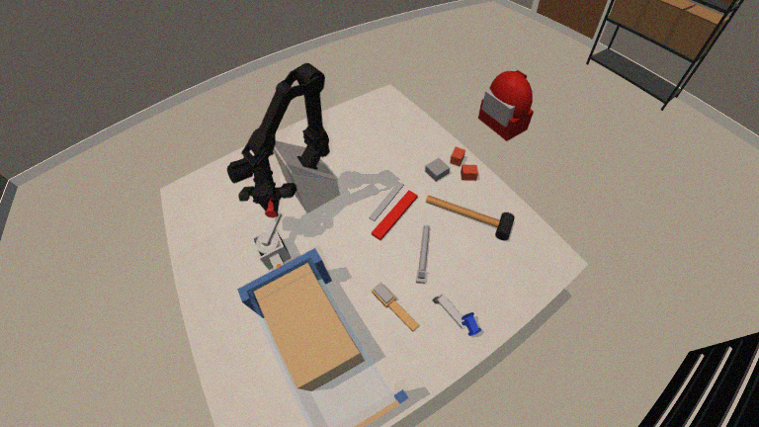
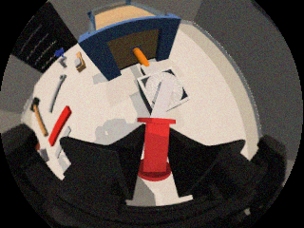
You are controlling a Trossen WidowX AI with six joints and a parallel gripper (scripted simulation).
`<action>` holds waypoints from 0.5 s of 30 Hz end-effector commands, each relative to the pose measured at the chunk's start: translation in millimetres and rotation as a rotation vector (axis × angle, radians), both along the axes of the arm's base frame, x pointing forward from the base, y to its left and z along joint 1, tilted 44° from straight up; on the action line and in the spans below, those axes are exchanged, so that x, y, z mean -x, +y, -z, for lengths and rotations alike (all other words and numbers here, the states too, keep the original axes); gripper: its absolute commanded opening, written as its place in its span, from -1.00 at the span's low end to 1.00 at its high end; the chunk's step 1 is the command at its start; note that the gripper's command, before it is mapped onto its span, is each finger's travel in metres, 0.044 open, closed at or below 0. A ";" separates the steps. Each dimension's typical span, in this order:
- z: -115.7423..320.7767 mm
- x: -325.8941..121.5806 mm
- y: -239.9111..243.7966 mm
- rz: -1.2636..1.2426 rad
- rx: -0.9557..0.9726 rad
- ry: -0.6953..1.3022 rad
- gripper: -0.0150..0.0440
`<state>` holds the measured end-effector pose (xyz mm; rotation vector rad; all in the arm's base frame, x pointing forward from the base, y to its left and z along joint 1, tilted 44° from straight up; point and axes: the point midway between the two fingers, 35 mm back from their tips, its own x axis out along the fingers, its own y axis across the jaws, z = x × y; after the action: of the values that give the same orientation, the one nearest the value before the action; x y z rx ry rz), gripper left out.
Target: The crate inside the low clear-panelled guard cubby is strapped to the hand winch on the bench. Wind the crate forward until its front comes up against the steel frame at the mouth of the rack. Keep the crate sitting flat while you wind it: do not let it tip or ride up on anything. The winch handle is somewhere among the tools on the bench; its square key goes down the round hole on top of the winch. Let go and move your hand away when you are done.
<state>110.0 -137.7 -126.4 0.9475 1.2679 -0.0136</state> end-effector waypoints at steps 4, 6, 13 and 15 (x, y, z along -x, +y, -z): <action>9.4 12.8 -9.9 -0.008 0.014 0.032 -0.49; 11.0 14.4 -11.8 -0.008 0.014 0.033 -0.49; 6.0 7.5 -6.6 0.003 -0.011 -0.006 -0.40; 6.0 7.5 -6.6 0.003 -0.011 -0.006 -0.22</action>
<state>102.6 -144.1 -132.3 0.9591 1.2625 -0.0055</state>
